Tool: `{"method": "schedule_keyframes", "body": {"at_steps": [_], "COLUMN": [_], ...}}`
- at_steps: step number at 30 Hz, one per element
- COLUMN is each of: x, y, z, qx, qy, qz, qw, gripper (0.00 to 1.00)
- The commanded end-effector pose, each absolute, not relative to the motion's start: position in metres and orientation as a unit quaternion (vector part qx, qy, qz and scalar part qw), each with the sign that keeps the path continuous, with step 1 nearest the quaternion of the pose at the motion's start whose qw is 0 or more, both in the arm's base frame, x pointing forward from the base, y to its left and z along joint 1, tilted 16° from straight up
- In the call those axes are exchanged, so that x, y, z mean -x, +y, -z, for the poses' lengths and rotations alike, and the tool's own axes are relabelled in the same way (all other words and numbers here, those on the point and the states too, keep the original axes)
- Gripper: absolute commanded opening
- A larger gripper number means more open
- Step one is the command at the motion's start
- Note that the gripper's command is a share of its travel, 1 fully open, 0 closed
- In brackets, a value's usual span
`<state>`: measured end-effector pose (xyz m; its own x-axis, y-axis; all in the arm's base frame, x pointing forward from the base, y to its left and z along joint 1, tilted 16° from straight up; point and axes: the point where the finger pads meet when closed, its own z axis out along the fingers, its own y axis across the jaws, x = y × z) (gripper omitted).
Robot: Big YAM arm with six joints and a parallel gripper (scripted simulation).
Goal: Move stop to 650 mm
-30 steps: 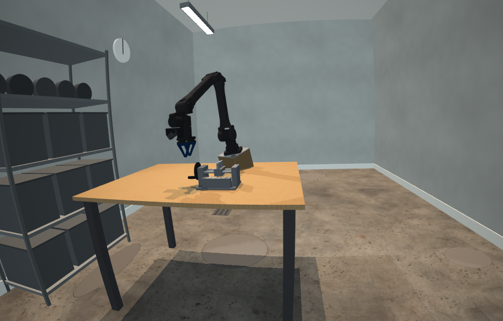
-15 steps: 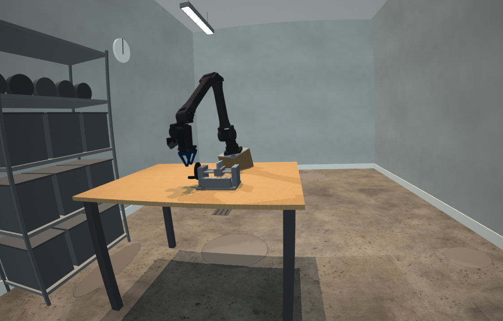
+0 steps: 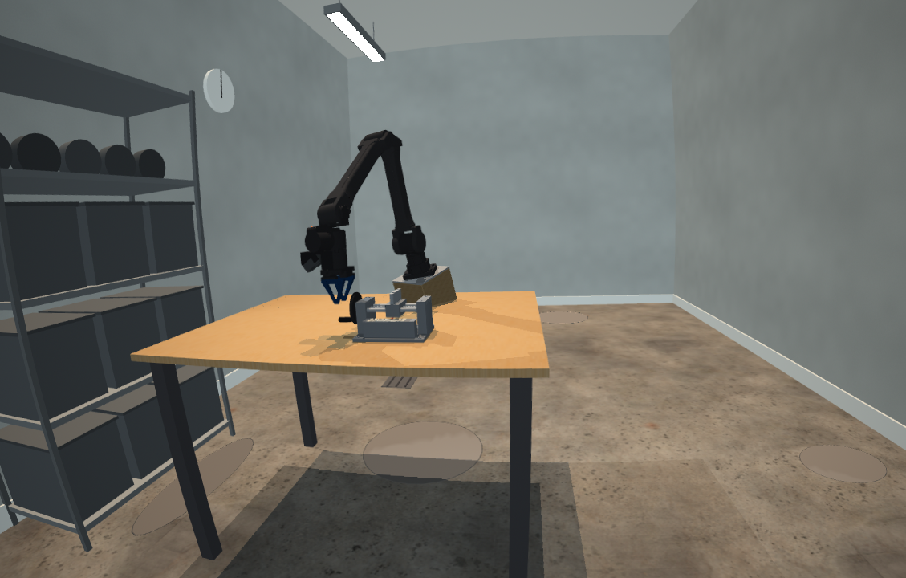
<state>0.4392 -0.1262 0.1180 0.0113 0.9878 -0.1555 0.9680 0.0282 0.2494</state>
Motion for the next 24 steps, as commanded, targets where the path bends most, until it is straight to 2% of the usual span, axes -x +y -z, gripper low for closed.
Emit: {"method": "schedule_keyframes", "body": {"at_steps": [1, 24], "x": [-0.444, -0.456], "y": [-0.136, -0.143], "z": [-0.098, -0.062], "qx": [-0.698, -0.699], "qy": [0.701, 0.7], "qz": [-0.03, -0.032], "qw": [0.141, 0.144], "gripper": [0.53, 0.53]}}
